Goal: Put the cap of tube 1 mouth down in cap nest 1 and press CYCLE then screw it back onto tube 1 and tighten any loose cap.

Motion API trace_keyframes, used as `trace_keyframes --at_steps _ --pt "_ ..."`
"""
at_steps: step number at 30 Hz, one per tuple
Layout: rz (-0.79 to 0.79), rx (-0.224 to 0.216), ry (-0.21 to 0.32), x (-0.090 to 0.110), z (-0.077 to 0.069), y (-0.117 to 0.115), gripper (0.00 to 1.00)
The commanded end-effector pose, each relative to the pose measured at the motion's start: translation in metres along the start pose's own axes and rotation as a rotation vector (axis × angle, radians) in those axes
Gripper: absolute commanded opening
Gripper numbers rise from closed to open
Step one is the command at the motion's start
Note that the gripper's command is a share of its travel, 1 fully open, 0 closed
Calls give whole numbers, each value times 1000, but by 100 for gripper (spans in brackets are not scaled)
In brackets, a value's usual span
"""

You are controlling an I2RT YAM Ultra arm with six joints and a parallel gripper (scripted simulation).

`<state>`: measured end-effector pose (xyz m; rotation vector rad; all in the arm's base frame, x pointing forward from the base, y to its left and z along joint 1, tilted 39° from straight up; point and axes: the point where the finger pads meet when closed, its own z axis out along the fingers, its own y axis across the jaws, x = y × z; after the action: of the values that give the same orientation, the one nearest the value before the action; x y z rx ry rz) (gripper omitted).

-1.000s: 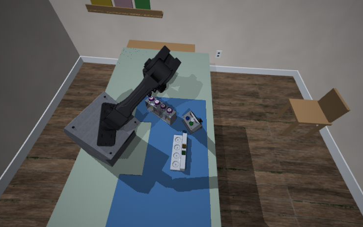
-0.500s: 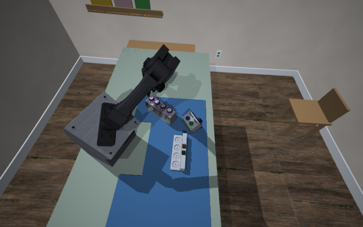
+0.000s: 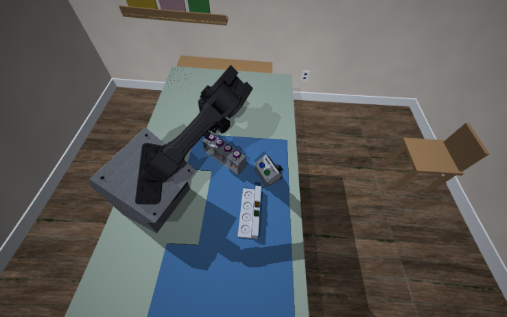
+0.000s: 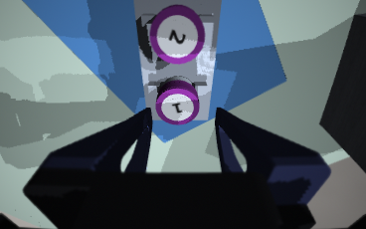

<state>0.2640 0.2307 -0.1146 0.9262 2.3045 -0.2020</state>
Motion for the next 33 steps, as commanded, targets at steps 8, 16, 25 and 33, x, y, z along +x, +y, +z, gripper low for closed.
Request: trace_keyframes --at_steps 8,16,25,33 --pt "-3 -29 -1 1 10 8 49" --pt "-3 -29 -1 1 10 8 49" --pt "-3 -29 -1 1 15 8 49" --pt "-3 -29 -1 1 18 8 49"
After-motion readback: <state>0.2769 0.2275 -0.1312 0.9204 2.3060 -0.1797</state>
